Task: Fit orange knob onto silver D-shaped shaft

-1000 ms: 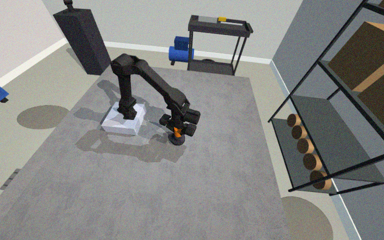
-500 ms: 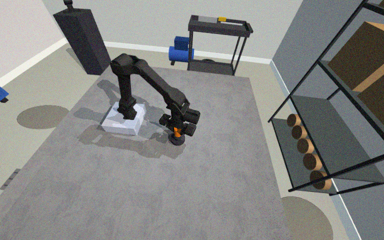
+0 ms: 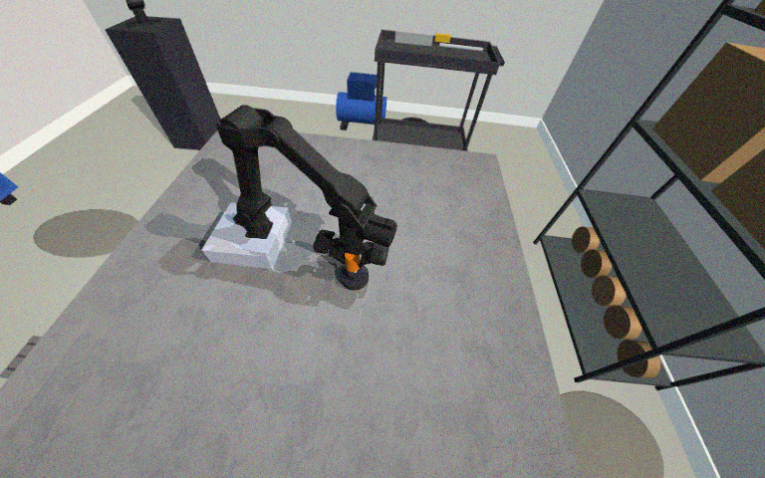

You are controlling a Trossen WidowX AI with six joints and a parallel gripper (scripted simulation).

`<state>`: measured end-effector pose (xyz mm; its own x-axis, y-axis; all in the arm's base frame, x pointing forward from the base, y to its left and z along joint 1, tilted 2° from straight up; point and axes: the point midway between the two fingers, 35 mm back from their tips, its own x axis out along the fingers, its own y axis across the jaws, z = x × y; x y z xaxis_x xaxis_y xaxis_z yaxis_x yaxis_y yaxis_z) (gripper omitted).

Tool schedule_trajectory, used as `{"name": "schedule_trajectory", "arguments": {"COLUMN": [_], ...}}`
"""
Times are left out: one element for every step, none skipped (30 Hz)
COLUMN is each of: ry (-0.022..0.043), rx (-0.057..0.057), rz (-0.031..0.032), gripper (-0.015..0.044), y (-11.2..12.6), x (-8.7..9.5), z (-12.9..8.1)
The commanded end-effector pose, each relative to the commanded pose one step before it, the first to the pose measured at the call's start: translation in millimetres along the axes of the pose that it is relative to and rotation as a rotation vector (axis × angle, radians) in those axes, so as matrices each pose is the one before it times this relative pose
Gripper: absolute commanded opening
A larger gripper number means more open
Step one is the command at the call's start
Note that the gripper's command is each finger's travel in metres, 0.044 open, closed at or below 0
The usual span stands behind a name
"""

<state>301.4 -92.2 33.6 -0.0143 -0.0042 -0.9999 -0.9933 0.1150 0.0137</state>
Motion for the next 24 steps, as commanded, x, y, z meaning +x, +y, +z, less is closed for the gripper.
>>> {"name": "schedule_trajectory", "arguments": {"ry": [0.00399,0.00001,0.00001,0.00001,0.00001,0.00001,0.00001,0.00001,0.00001,0.00001,0.00001,0.00001,0.00001,0.00002,0.0,0.0,0.0,0.0,0.0,0.0,0.0,0.0,0.0,0.0], "rx": [-0.0124,0.0,0.0,0.0,0.0,0.0,0.0,0.0,0.0,0.0,0.0,0.0,0.0,0.0,0.0,0.0,0.0,0.0,0.0,0.0,0.0,0.0,0.0,0.0], "rz": [-0.00563,-0.00003,-0.00004,-0.00004,-0.00003,-0.00003,-0.00004,-0.00004,-0.00004,-0.00004,-0.00006,-0.00007,-0.00006,-0.00007,0.0,0.00002,0.00002,0.00002,0.00003,0.00001,-0.00001,-0.00001,0.0,0.0], "gripper": [0.0,0.0,0.0,0.0,0.0,0.0,0.0,0.0,0.0,0.0,0.0,0.0,0.0,0.0,0.0,0.0,0.0,0.0,0.0,0.0,0.0,0.0,0.0,0.0], "y": [-0.82,-0.35,-0.44,-0.46,-0.38,-0.4,-0.47,-0.42,-0.39,-0.47,-0.62,-0.77,-0.66,-0.76,0.05,0.12,0.23,0.24,0.28,0.12,-0.12,-0.15,0.0,0.0], "x": [-0.49,0.18,0.21,0.24,0.3,0.18,-0.04,-0.23,-0.39,-0.5,-0.52,-0.25,-0.08,-0.17,-0.15,1.87,1.31,0.7,0.29,0.3,0.22,0.18,0.25,-0.65], "z": [-0.57,-0.07,-0.09,-0.09,-0.07,-0.08,-0.09,-0.08,-0.08,-0.09,-0.13,-0.16,-0.14,-0.18,0.0,0.02,0.04,0.04,0.05,0.02,-0.02,-0.03,0.0,0.0]}}
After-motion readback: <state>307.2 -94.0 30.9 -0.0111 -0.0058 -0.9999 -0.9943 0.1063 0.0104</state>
